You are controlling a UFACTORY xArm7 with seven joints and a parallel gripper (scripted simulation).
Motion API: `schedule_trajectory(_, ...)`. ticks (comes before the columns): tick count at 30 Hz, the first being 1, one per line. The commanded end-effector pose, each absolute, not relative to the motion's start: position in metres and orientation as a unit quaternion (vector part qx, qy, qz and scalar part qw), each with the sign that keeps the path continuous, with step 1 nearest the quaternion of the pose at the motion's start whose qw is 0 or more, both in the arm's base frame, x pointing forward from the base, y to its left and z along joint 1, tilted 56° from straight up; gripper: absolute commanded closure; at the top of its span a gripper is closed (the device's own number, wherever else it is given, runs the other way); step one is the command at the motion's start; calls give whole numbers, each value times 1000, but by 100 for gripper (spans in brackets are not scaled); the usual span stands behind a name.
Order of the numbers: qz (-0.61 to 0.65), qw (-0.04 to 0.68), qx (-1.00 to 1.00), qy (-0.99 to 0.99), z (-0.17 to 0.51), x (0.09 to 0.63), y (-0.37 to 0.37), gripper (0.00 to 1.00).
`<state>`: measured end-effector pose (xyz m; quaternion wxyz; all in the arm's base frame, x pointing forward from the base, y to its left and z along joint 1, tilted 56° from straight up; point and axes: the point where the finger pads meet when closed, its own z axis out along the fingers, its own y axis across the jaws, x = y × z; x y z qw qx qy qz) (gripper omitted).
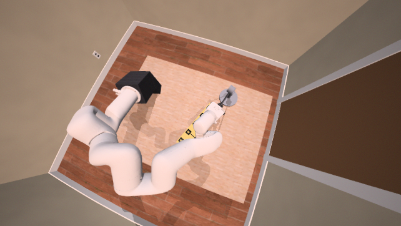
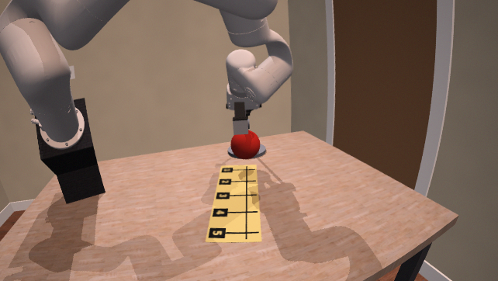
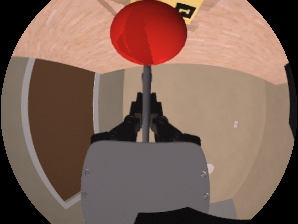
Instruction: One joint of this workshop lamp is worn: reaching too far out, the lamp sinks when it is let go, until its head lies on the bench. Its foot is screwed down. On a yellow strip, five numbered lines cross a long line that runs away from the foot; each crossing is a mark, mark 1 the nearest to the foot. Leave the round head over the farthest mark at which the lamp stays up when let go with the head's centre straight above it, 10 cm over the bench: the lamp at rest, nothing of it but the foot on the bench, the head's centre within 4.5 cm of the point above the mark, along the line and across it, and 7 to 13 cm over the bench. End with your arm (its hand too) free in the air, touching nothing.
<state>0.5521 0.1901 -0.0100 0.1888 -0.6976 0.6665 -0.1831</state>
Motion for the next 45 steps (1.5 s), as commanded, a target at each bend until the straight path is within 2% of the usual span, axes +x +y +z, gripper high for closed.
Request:
schedule_trajectory(1, -182, 191, -698, 666, -3, 549, 183, 100)
schedule_trajectory(44, -182, 191, -699, 665, 29, 532, 145, 100)
schedule_trajectory(45, -182, 191, -699, 665, 29, 532, 145, 0)
